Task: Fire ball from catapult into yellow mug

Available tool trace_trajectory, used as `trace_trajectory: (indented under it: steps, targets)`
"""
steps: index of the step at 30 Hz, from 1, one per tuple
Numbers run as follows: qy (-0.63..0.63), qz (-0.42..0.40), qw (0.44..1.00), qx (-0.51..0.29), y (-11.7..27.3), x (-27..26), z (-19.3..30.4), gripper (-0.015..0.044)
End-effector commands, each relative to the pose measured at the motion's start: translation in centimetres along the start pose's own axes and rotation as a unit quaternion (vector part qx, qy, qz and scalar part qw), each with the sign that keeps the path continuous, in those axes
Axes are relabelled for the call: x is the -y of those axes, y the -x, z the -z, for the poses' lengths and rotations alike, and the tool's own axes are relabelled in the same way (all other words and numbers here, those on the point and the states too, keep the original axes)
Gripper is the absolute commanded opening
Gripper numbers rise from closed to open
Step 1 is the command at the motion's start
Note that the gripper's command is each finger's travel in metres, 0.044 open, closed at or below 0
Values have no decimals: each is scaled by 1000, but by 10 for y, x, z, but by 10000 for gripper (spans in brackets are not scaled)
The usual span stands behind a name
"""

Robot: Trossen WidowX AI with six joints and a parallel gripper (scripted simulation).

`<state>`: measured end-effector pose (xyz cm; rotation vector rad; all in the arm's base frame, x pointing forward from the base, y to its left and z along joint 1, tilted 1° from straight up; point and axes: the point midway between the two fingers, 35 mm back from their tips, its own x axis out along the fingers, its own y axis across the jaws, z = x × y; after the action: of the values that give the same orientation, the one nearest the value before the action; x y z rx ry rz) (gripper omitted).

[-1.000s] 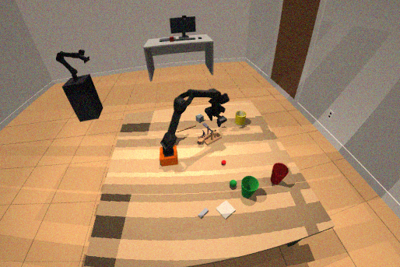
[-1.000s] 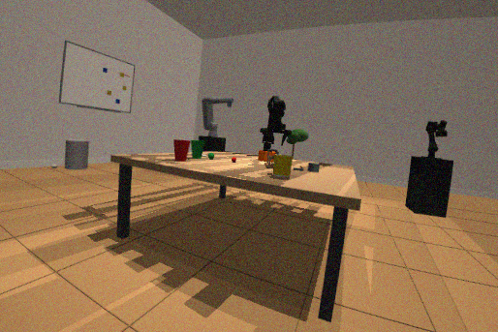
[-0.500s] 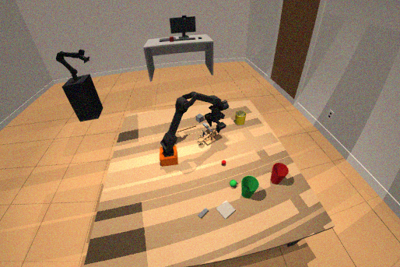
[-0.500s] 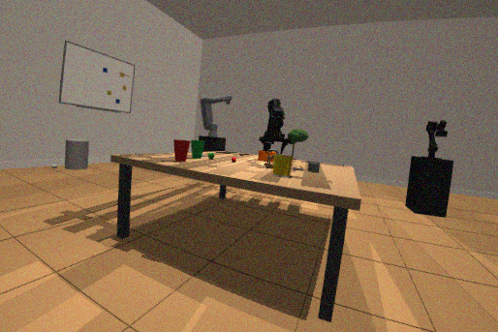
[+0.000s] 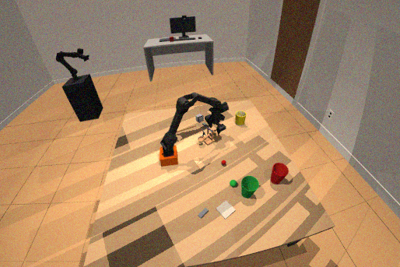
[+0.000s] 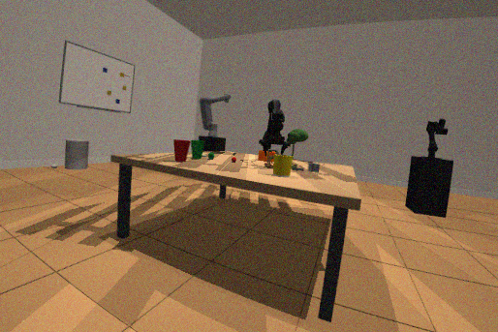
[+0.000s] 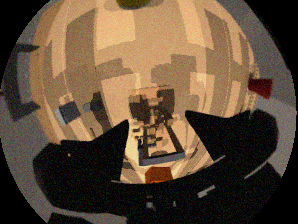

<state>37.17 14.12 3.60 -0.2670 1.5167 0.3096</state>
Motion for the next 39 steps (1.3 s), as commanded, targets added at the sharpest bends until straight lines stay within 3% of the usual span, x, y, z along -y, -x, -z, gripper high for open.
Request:
trace_trajectory:
  steps: [1, 20, 31, 37, 39]
  targets:
    - [-2, 2, 1000, -1, -6, 0, 1, 440]
    - [-2, 2, 1000, -1, -35, 0, 2, 440]
    - [0, 0, 1000, 0, -32, 0, 1, 151]
    - [0, 0, 1000, 0, -32, 0, 1, 111]
    - [0, 0, 1000, 0, -21, 0, 0, 59]
